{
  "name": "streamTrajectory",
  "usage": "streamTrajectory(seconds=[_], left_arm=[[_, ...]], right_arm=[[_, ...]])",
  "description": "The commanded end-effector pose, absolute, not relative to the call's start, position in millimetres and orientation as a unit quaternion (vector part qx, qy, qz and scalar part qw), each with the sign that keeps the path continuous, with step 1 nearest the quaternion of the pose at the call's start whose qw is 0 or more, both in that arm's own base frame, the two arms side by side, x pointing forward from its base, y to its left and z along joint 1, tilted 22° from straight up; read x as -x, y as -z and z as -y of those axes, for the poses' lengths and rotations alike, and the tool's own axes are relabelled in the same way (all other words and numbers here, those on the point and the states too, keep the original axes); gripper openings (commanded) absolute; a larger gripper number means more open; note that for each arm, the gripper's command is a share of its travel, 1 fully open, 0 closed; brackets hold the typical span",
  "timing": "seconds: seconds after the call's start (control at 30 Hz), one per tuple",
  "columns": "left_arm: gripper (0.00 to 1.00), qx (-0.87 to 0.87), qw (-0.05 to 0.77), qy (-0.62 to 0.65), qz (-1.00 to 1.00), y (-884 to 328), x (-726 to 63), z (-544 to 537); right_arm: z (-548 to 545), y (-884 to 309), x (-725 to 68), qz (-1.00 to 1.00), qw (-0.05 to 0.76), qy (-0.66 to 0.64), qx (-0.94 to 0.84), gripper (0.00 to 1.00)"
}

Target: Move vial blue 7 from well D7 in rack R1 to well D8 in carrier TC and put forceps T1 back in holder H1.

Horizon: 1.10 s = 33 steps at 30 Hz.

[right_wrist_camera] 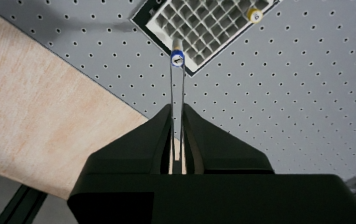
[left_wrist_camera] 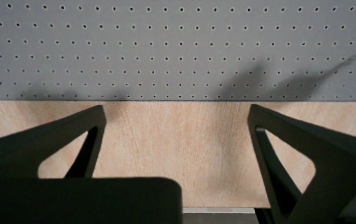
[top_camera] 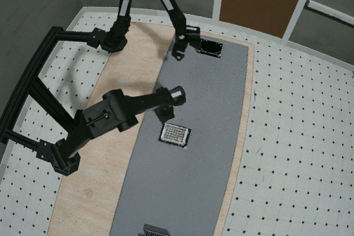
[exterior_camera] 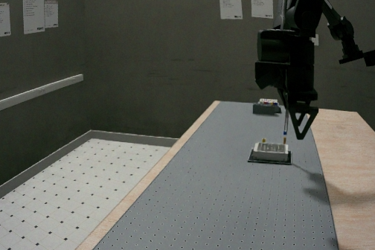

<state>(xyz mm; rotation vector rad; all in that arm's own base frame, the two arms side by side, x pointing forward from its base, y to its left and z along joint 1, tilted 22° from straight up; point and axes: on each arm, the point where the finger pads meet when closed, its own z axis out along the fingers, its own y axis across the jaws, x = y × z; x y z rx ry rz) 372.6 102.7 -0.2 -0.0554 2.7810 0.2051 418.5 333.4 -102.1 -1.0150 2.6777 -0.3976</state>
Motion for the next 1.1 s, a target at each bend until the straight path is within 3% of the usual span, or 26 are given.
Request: streamTrajectory(seconds=[0.0,1.07], left_arm=[[1.00,0.015,0.183,-0.075,-0.980,-4.7,-379.3,-103.2],[1.00,0.015,0.183,-0.075,-0.980,-4.7,-379.3,-103.2]], right_arm=[[-331.0,115.0,-431.4,-0.921,0.124,0.136,0.344,0.09],[-327.9,122.7,-435.1,-0.921,0.126,0.137,0.342,0.09]])
